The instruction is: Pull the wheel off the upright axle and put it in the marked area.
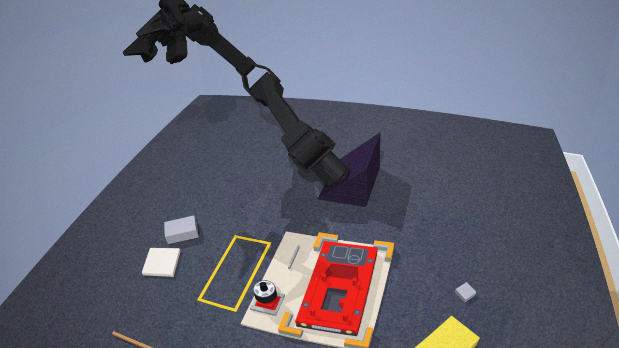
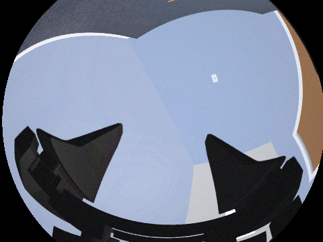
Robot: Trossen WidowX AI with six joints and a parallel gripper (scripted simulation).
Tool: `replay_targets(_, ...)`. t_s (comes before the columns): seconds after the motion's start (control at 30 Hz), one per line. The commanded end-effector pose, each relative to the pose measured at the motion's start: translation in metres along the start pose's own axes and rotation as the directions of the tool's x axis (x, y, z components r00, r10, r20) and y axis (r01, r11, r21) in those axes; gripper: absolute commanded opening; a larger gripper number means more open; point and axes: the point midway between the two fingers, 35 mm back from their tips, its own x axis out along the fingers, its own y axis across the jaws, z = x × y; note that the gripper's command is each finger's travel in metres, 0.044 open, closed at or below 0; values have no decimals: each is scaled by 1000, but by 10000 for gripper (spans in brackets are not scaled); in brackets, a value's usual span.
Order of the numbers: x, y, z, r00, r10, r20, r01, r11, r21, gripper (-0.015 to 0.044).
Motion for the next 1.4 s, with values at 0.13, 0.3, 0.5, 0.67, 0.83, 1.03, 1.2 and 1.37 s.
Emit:
replay_targets(0.13,23,-19,9,997,-18,70,29,988,-153,300)
replay_targets(0.3,75,-64,40,970,-47,240,160,864,-478,300)
replay_targets(0.5,123,-109,82,909,-72,410,370,589,-718,300)
replay_targets(0.67,155,-140,131,817,-37,576,564,259,-784,300)
replay_targets(0.83,182,-170,195,674,34,738,732,-169,-660,300)
replay_targets(1.03,197,-196,273,473,136,871,733,-608,-303,300)
replay_targets(1.2,197,-209,330,313,224,923,571,-821,6,300)
replay_targets(1.37,191,-215,390,140,364,921,250,-913,323,300)
